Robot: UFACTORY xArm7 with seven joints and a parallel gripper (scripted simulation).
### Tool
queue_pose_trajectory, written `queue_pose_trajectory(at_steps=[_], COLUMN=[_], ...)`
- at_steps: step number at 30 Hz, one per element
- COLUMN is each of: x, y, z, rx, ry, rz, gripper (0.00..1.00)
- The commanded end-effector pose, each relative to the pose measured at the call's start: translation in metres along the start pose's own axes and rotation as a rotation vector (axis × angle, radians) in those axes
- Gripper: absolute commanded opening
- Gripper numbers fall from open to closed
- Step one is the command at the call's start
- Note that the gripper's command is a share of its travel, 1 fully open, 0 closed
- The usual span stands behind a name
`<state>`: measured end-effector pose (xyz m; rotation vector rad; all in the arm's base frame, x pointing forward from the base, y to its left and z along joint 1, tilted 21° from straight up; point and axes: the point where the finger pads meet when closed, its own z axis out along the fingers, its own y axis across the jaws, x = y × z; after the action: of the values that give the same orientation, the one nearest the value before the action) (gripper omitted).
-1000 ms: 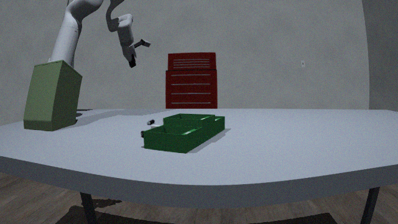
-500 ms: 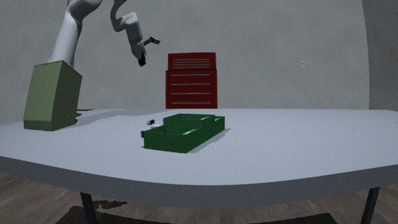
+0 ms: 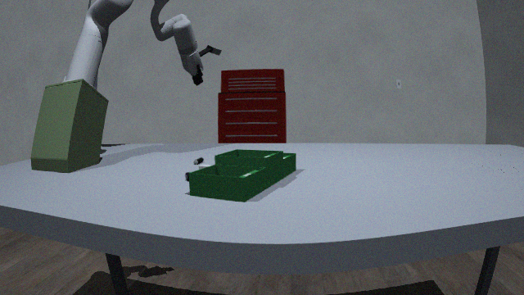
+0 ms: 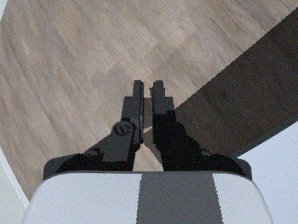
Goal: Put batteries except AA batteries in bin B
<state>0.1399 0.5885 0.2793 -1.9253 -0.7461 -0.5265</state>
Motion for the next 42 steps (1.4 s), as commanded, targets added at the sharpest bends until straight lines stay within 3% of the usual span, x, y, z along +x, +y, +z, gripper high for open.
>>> queue_pose_trajectory(at_steps=[1, 14, 22, 27, 42], x=[0.016, 0.041, 0.062, 0.065, 0.091], y=[0.017, 0.053, 0.088, 0.095, 0.156], z=[-0.006, -0.018, -0.033, -0.036, -0.067], rx=[-0.011, -0.048, -0.085, -0.104, -0.161], ry=[0.010, 0.031, 0.046, 0.052, 0.059], rz=[-0.004, -0.010, -0.011, -0.010, 0.003], gripper=[0.07, 0.07, 0.07, 0.07, 0.07])
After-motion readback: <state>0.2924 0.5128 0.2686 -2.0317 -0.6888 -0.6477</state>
